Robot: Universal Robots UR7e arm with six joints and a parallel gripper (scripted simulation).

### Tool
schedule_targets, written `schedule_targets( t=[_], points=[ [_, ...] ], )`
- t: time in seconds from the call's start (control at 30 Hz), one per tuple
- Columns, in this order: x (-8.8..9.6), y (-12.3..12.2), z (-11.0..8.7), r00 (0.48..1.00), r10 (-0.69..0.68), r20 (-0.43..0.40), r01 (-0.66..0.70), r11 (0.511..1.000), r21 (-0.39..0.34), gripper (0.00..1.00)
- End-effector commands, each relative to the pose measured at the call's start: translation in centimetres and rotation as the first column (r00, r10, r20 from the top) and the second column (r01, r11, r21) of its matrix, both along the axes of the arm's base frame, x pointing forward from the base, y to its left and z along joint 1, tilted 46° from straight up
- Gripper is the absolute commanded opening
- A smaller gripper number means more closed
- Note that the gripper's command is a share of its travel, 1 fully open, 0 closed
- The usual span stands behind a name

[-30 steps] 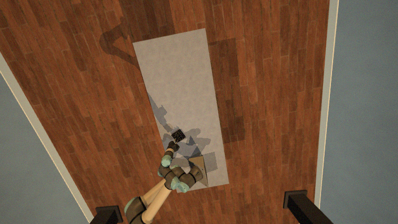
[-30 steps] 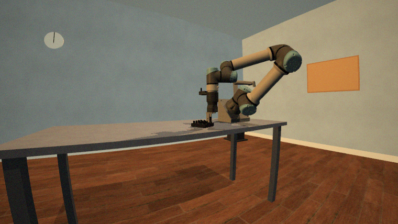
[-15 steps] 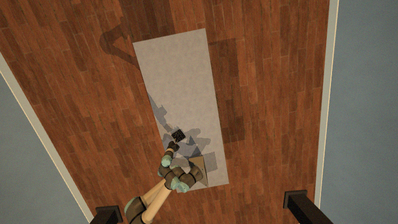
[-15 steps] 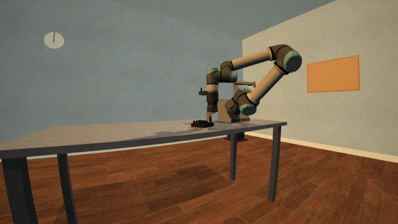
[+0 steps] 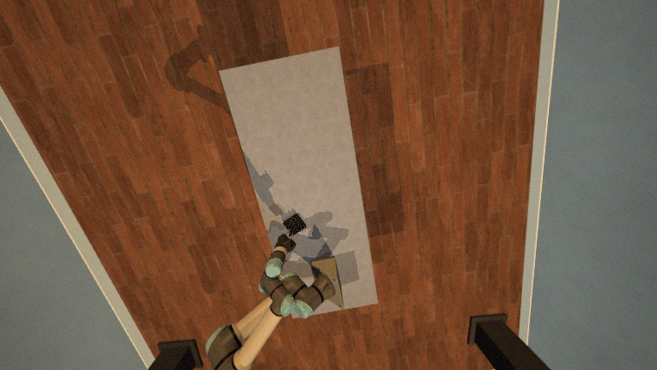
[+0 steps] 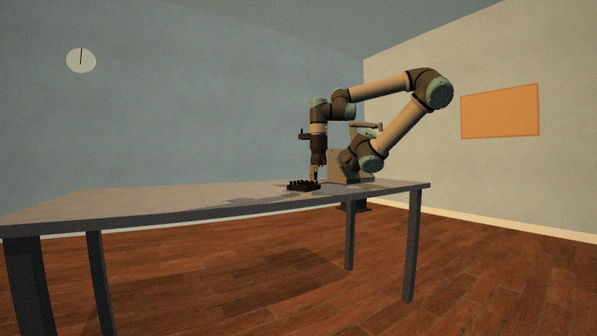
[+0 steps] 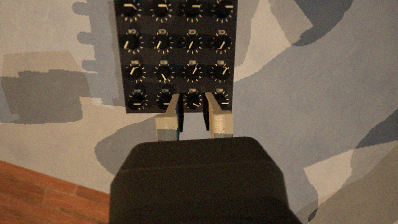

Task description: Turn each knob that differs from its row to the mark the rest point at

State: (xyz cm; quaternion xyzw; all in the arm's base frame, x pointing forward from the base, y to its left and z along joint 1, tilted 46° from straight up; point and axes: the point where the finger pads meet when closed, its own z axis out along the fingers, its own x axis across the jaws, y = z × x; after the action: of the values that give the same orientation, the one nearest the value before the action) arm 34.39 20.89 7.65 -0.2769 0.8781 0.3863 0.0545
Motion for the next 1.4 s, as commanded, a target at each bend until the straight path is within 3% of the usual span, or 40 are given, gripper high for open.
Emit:
schedule_targets(
  t=[0.0,0.93,1.37],
  points=[
    [0.2,-1.1,1.1,1.0,0.0,0.001,0.0,1.0,0.0,0.46],
    [0.3,-1.8,1.7,1.0,-0.009,-0.008,0.009,1.0,-0.001,0.46],
    [0.3,-2.2,1.6,0.977,-0.15,-0.148,0.147,0.989,-0.036,0.46]
  ],
)
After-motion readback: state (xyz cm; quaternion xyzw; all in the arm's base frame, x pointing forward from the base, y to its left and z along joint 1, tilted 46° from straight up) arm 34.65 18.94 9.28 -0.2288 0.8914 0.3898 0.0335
